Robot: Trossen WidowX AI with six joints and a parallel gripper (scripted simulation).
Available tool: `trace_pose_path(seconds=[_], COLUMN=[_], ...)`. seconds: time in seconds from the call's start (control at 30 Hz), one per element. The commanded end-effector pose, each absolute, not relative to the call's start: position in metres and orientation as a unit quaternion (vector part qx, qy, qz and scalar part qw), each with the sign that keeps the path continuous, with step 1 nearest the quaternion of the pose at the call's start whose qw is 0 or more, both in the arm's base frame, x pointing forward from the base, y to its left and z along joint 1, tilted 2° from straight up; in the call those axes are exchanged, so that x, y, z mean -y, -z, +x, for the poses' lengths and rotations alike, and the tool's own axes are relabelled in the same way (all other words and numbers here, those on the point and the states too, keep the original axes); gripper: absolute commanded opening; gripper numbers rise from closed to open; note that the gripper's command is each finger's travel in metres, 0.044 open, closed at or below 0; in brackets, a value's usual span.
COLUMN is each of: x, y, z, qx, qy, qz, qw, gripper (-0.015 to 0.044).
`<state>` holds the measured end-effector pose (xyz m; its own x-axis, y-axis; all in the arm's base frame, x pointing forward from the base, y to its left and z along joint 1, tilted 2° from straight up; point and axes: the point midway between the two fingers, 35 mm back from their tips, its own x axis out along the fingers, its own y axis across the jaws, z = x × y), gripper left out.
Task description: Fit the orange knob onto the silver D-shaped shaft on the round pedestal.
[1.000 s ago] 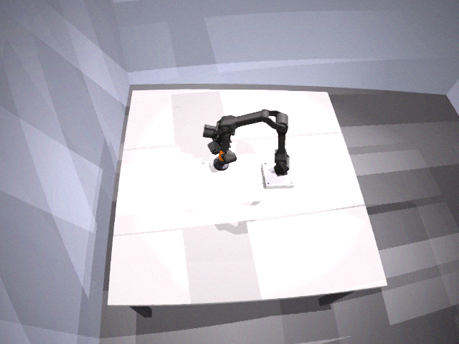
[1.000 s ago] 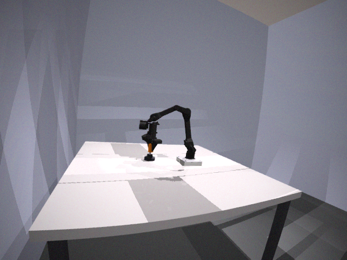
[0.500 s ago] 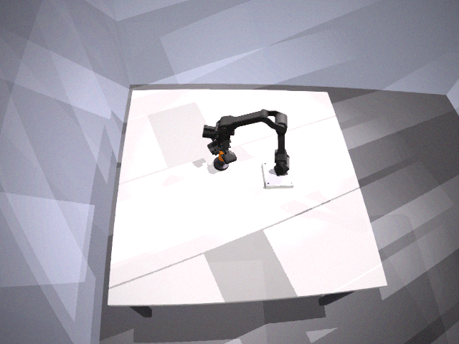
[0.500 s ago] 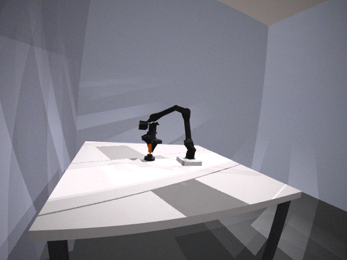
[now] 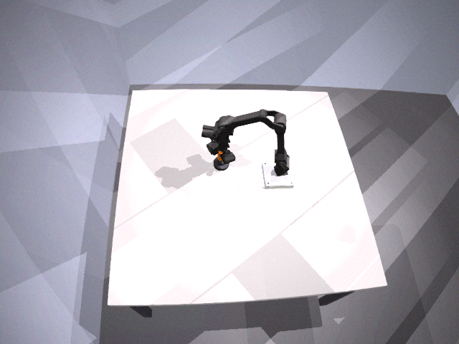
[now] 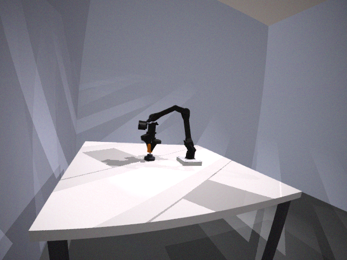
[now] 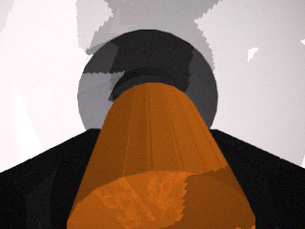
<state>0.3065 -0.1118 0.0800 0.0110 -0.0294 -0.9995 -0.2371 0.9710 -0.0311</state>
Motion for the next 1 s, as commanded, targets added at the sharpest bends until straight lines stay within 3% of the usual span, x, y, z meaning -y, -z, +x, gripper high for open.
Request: trace_pose_path(seconds=[0.0, 0.67, 0.97], x=[0.1127, 0.1094, 0.1096], y=[-0.0798, -0.0833, -0.0815], z=[0.3072, 0.2994, 0.3001], qx=[-0.698, -0.698, -0.687], qy=[-0.074, -0.074, -0.147], qz=[-0.099, -0.099, -0.172], qw=[0.705, 0.705, 0.691], gripper=[0.0, 0.0, 0.0])
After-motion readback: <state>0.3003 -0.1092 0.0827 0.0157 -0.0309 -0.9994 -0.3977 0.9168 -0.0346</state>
